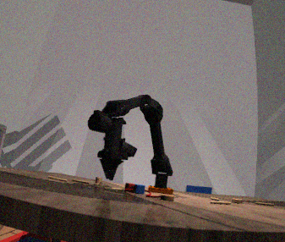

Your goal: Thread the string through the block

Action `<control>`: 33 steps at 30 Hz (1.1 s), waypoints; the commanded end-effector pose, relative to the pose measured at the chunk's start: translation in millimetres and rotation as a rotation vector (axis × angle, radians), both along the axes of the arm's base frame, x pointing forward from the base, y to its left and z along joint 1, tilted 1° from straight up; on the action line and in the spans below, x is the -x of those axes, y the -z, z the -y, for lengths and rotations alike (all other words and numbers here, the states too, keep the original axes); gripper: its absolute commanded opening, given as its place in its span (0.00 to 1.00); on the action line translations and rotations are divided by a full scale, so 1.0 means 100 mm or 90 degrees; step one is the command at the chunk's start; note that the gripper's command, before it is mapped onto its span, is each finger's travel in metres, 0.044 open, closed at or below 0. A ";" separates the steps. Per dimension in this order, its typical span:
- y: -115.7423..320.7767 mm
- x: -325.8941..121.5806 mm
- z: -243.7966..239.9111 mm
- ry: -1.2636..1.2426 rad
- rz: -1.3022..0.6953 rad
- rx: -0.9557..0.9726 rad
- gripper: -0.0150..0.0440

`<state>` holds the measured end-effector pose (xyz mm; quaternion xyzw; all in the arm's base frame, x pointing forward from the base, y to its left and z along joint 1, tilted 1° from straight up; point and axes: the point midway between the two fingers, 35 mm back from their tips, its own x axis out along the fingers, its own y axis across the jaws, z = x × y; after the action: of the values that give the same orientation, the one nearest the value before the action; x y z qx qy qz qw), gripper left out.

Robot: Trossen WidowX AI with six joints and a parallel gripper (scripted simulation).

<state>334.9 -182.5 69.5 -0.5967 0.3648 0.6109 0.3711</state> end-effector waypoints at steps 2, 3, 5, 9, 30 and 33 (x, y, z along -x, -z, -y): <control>-0.42 0.00 0.02 0.001 0.020 0.015 0.61; -0.42 0.00 0.02 0.001 0.020 0.015 0.61; -0.39 -0.03 0.02 0.001 0.030 0.017 0.65; -0.39 -0.03 0.02 0.001 0.030 0.017 0.83; -0.66 -0.01 0.01 0.001 0.034 0.019 1.00; -0.66 -0.01 0.01 0.001 0.034 0.019 1.00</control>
<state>336.2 -183.9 135.3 -0.6179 0.3642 0.5890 0.3723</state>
